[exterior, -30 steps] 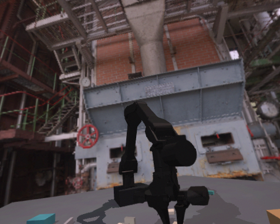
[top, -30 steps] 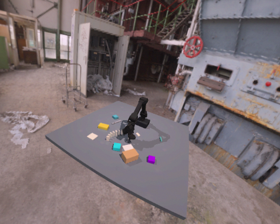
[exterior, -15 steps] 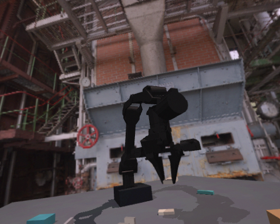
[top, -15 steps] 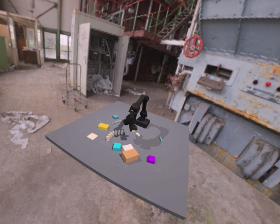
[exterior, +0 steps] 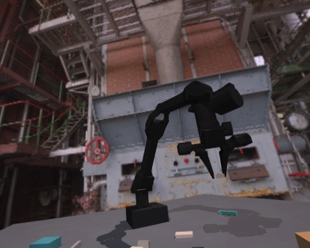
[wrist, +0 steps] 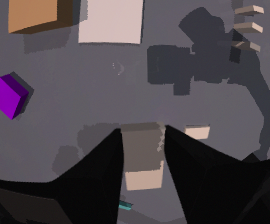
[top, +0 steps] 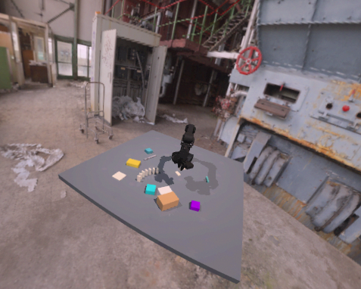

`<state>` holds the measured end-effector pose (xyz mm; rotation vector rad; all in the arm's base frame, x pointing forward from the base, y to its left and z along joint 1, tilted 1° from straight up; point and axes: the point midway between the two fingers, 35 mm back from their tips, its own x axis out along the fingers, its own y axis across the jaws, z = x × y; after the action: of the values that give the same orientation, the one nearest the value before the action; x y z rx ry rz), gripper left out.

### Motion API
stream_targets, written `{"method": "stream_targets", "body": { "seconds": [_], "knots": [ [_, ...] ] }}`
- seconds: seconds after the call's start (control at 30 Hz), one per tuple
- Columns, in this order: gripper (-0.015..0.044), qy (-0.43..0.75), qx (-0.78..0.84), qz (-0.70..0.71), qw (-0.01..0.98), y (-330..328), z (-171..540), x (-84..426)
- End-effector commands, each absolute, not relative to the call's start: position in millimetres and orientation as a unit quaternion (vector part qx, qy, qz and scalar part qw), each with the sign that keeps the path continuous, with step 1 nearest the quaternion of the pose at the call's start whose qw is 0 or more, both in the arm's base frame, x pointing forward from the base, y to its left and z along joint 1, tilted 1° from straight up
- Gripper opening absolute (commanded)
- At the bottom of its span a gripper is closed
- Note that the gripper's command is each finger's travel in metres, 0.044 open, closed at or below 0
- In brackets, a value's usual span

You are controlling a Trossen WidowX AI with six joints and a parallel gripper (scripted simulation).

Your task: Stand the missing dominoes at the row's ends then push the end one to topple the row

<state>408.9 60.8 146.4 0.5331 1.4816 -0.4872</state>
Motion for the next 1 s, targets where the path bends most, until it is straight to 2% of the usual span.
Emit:
{"method": "stream_targets", "body": {
  "seconds": [0.0,0.13,0.97],
  "knots": [
    [0.0107,0.680,0.165,-0.144,0.700,131,149,405],
    [0.0107,0.689,0.115,-0.092,0.709,180,149,396],
    [0.0107,0.543,0.042,-0.048,0.837,211,104,450]
  ]
}}
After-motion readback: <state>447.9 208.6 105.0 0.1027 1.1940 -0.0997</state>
